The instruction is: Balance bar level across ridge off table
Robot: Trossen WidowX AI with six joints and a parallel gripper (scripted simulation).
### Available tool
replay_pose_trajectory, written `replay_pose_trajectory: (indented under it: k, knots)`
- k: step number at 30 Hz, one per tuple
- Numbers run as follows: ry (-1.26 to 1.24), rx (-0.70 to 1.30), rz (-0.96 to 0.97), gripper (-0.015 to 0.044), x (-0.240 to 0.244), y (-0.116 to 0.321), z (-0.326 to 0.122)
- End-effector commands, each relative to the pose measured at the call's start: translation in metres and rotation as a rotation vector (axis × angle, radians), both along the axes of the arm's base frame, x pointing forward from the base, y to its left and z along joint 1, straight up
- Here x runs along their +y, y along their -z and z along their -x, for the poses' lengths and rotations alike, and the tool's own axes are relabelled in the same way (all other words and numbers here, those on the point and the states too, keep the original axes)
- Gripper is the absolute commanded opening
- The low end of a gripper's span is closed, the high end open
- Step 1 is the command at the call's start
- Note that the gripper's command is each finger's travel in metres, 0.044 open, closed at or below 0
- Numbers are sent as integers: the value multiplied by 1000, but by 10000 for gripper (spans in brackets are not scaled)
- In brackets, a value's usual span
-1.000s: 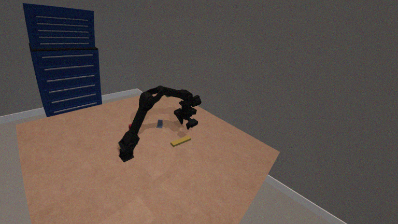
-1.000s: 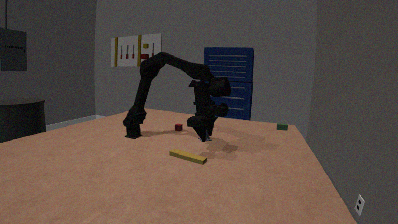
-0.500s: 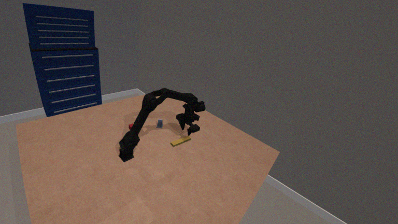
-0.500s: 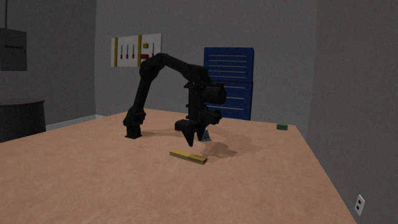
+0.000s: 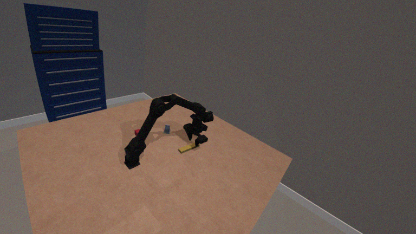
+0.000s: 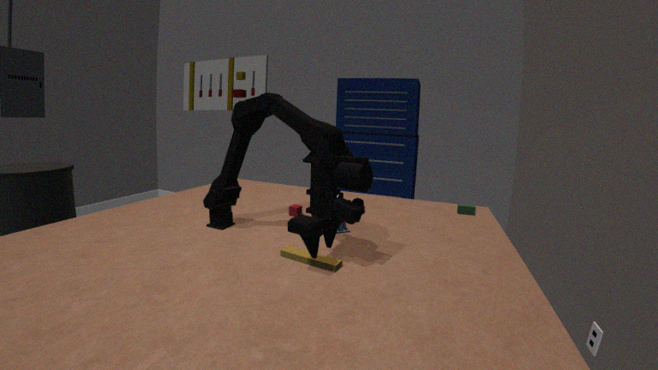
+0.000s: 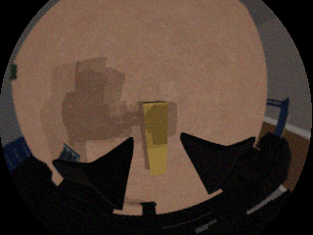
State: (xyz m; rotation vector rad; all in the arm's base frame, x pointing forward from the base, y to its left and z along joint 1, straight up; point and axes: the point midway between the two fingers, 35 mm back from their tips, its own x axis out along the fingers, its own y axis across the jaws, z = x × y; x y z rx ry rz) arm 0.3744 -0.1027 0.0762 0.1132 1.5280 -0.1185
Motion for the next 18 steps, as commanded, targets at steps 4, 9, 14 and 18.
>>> replay_pose_trajectory:
  k: [4,9,14,18]
  knots:
    - [-4,4,4,315,-1,13,0]
    - [-4,4,4,315,-1,21,0]
    - [-4,4,4,315,-1,23,0]
    - [-4,4,4,315,-1,23,0]
